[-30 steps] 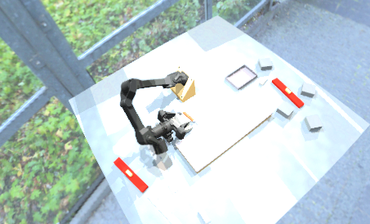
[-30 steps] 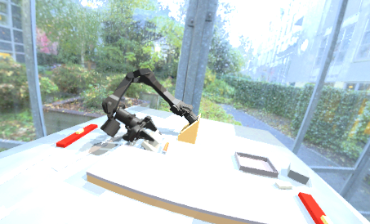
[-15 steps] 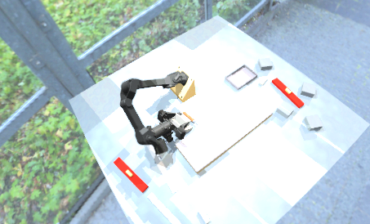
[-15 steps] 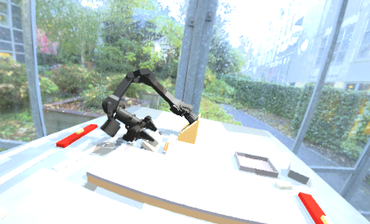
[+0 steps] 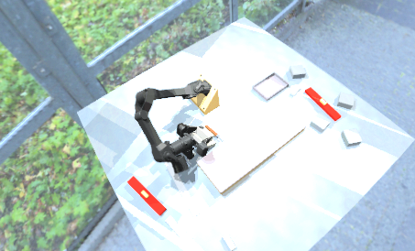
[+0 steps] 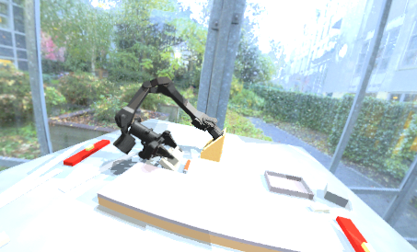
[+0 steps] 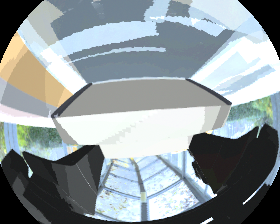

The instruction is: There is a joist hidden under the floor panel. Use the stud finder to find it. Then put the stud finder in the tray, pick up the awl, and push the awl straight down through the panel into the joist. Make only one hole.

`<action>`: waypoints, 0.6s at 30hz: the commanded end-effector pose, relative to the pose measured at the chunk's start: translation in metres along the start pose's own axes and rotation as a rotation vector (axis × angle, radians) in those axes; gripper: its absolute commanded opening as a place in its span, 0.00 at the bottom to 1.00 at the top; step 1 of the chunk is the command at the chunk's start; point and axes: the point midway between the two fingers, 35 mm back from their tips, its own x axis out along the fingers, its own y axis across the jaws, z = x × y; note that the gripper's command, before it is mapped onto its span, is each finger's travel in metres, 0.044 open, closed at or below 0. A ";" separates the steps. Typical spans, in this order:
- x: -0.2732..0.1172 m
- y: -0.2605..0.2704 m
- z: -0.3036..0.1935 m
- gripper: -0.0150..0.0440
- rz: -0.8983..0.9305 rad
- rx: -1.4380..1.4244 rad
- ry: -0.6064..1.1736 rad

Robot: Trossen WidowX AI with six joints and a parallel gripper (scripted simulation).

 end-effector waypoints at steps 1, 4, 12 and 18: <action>-0.001 0.000 0.004 0.90 0.000 0.003 -0.016; -0.001 0.000 0.004 0.90 0.000 0.003 -0.016; 0.000 0.000 0.000 0.90 0.000 0.000 0.000; 0.000 0.000 0.000 0.90 0.000 0.000 0.000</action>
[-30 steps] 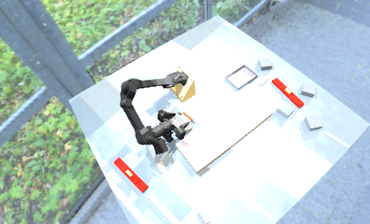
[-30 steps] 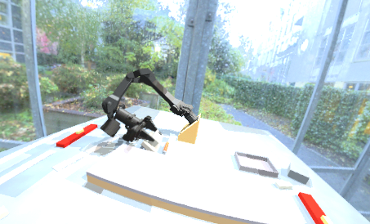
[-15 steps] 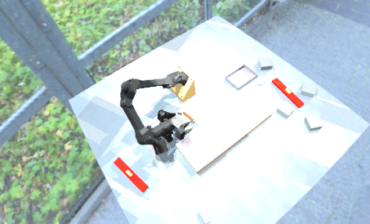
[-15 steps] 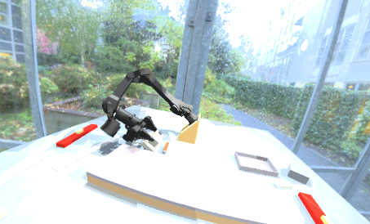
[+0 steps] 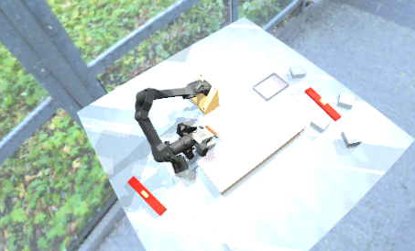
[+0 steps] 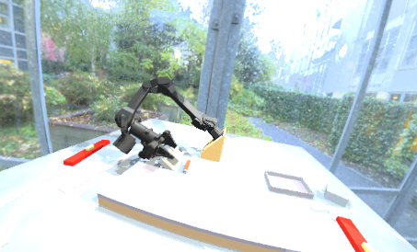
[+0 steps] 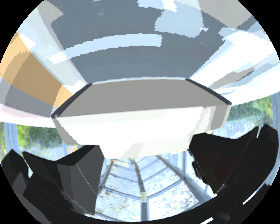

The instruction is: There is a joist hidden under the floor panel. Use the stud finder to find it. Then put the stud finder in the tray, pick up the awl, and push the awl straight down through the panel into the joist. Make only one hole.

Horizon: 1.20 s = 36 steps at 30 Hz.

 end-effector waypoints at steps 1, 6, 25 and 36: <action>0.000 0.000 0.000 0.90 0.000 0.000 0.000; 0.000 0.000 0.000 1.00 0.000 0.000 0.000; -0.007 0.000 0.000 1.00 0.000 0.000 0.000; -0.020 0.000 0.000 1.00 0.001 0.000 -0.001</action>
